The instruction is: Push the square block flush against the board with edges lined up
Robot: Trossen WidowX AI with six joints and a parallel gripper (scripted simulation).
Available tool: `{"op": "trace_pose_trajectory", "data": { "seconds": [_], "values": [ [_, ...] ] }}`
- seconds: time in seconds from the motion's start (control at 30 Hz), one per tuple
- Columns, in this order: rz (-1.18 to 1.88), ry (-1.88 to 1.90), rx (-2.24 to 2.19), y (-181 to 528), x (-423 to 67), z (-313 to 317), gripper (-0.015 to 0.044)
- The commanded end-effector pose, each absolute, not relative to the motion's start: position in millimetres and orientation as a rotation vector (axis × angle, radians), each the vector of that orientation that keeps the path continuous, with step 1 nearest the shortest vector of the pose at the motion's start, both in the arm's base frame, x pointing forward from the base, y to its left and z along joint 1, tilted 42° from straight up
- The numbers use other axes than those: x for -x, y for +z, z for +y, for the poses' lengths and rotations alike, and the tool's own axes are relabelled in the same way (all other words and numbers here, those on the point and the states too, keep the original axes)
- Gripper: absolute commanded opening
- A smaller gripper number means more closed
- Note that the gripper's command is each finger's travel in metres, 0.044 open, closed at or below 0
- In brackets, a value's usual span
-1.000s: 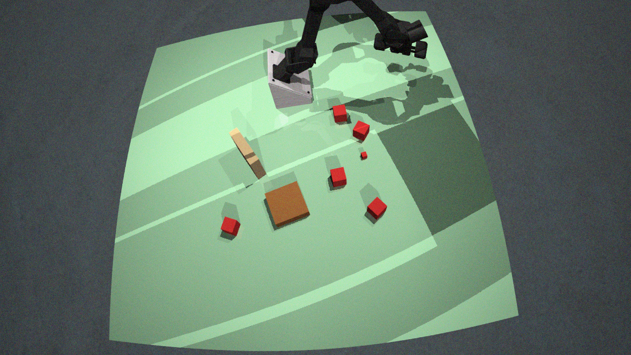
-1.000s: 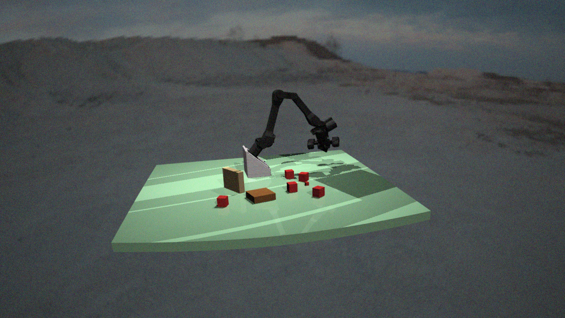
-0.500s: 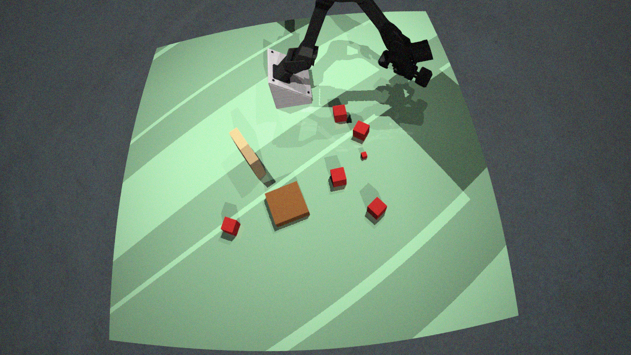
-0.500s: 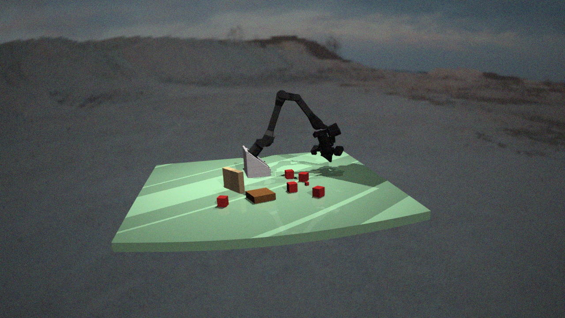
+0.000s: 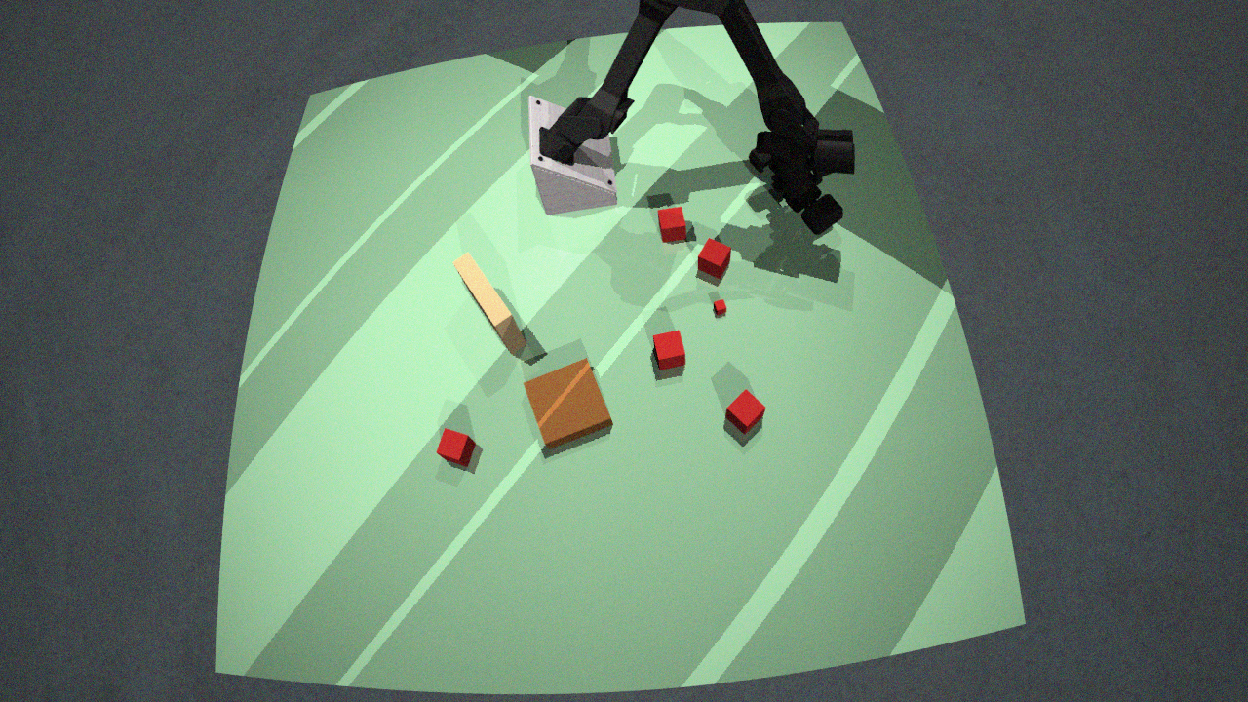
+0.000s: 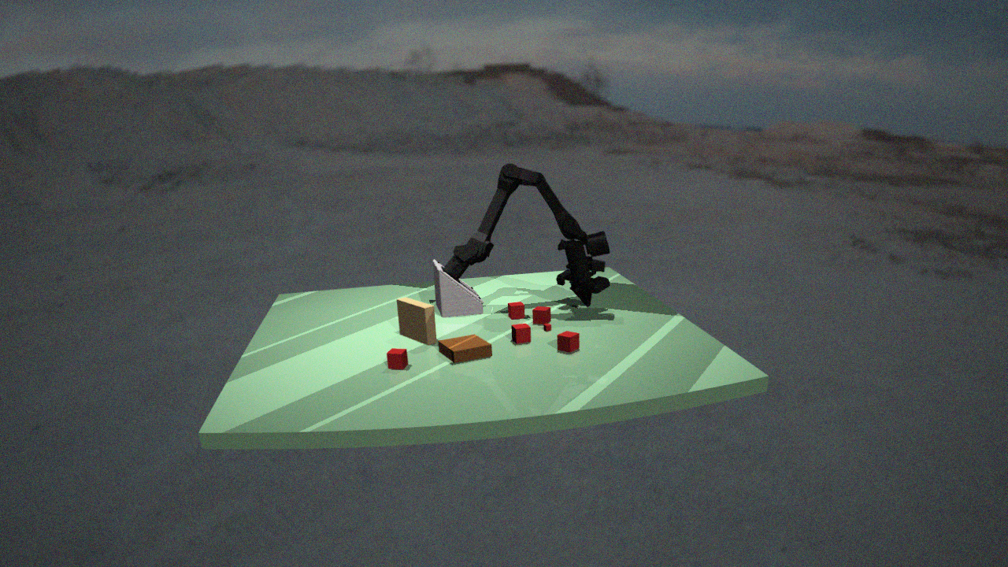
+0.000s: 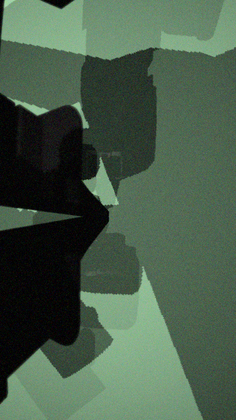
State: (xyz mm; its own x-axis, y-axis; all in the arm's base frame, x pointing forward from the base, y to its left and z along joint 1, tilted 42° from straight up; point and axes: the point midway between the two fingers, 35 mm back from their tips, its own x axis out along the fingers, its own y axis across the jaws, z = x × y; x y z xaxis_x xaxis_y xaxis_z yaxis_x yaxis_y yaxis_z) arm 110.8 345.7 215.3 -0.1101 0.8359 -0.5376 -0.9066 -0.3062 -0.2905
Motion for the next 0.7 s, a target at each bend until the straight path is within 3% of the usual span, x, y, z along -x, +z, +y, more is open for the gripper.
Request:
{"op": "trace_pose_trajectory", "data": {
  "seconds": [0.0,0.67],
  "values": [
    [0.238,1.663,0.706,206,-136,338,0.0],
    [0.676,1.364,0.53,147,-228,269,0.0]
  ]
}}
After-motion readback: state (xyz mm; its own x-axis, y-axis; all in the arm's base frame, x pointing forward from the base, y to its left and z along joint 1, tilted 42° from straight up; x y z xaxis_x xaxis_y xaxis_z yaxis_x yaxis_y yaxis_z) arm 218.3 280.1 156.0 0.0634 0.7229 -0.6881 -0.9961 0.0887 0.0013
